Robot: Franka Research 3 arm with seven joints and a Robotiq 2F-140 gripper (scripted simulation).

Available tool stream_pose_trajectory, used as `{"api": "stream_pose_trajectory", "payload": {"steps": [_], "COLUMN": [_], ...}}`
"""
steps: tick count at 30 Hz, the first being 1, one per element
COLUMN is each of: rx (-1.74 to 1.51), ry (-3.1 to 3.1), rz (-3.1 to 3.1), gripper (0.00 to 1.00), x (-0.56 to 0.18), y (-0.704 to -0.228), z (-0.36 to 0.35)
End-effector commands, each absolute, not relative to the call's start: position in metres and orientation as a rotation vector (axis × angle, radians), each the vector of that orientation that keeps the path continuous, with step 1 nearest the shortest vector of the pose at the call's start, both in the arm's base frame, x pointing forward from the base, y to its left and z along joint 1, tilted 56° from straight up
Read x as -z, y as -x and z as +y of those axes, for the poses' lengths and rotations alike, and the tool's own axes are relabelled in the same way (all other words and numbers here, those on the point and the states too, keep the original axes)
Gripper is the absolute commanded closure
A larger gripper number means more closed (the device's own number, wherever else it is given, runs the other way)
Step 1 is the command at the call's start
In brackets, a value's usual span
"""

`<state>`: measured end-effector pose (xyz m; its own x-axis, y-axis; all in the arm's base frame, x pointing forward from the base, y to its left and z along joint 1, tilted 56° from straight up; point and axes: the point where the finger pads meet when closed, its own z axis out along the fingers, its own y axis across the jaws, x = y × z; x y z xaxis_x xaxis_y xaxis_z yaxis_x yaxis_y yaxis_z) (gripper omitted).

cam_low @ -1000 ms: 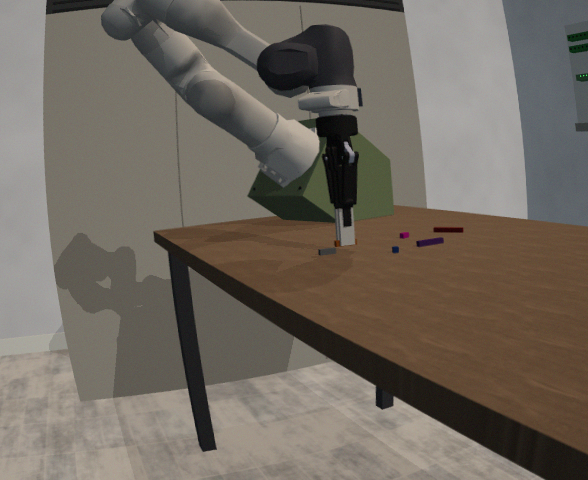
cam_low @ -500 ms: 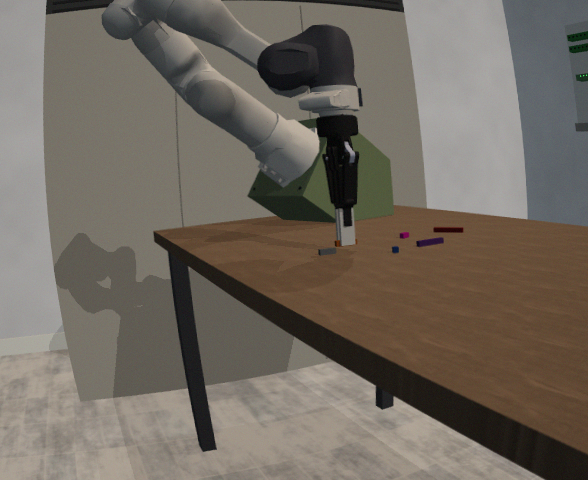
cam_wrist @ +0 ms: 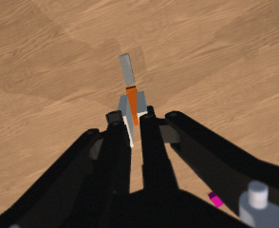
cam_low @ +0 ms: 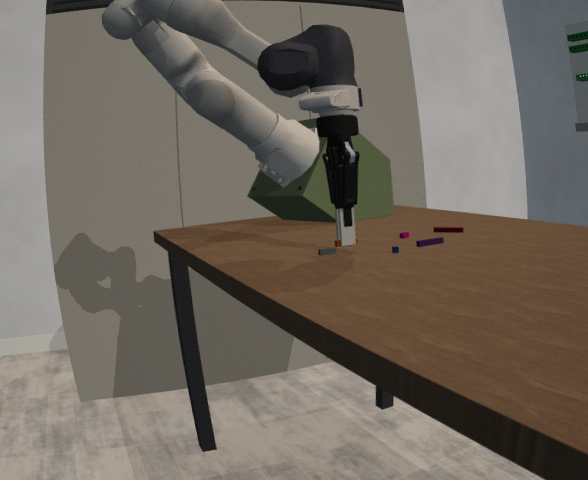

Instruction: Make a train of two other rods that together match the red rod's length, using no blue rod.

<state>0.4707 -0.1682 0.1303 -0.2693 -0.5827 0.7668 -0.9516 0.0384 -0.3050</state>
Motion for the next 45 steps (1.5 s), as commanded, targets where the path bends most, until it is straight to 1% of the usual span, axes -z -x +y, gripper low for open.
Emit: {"api": "stream_pose_trajectory", "payload": {"steps": [1, 45], "rx": [-1.122, -1.122], "ry": [-1.548, -1.548], "rz": [-1.886, -1.886], "gripper": [0.97, 0.97], "x": [-0.1302, -0.1237], "y": [-0.4713, -0.473], "z": [-0.1682, -0.1774]}}
